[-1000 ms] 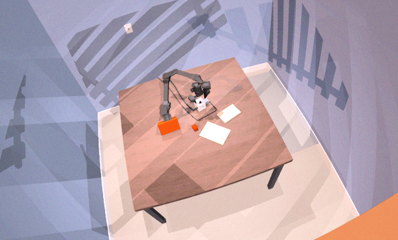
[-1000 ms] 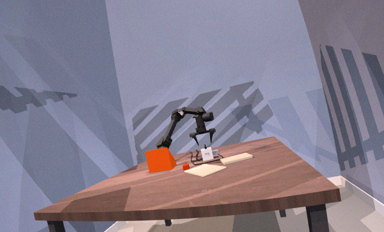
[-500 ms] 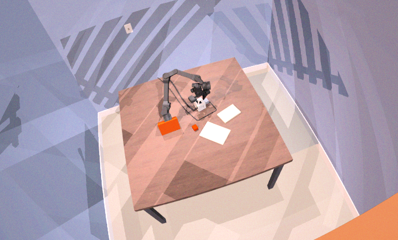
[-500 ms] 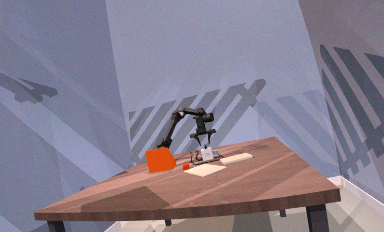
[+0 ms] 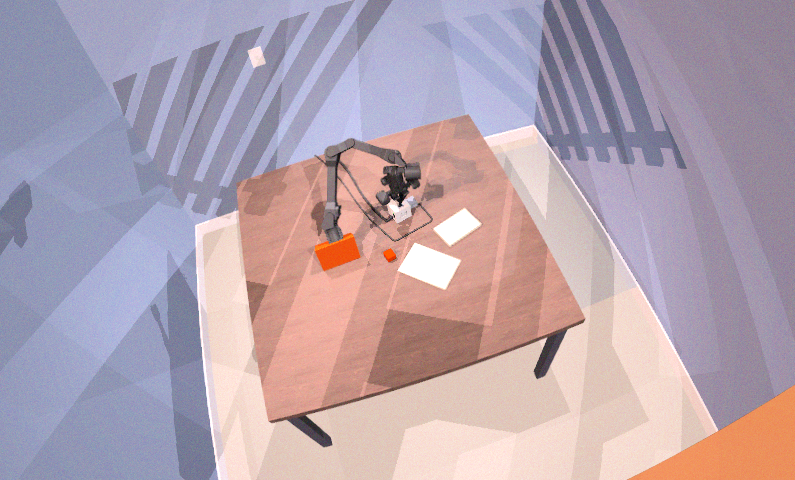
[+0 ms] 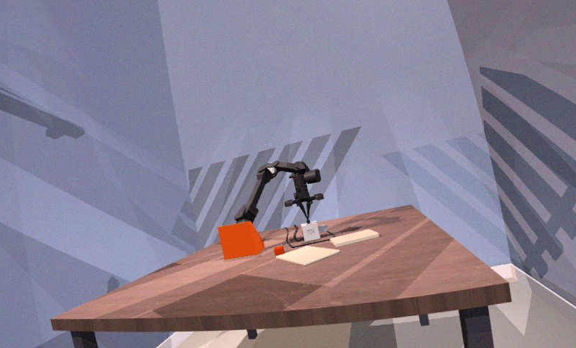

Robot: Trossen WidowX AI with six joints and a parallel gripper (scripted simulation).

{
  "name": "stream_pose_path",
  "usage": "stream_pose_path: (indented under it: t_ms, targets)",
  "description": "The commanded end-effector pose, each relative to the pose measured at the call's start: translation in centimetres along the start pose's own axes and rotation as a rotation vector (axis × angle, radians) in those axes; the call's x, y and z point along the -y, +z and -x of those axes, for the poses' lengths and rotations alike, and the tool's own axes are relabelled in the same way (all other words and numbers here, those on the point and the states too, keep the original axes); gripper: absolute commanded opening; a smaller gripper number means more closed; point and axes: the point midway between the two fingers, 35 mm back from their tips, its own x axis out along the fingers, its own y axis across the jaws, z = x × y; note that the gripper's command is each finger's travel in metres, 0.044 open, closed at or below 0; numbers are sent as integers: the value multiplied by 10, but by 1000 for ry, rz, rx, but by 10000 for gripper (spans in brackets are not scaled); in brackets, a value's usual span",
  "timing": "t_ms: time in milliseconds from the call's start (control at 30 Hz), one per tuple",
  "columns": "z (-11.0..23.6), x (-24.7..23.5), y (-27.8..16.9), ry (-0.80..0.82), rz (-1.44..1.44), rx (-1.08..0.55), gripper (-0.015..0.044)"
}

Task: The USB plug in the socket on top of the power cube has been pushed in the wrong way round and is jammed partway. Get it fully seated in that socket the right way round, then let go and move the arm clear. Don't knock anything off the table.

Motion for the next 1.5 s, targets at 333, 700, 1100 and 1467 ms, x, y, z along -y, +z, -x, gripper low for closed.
stream_pose_path:
  t_ms: [333,700,1100,1467]
  targets:
    - [0,0,0,0,0,0,0]
    - [7,0,0,0,0,0,0]
    - [15,0,0,0,0,-1,0]
    - [22,0,0,0,0,-1,0]
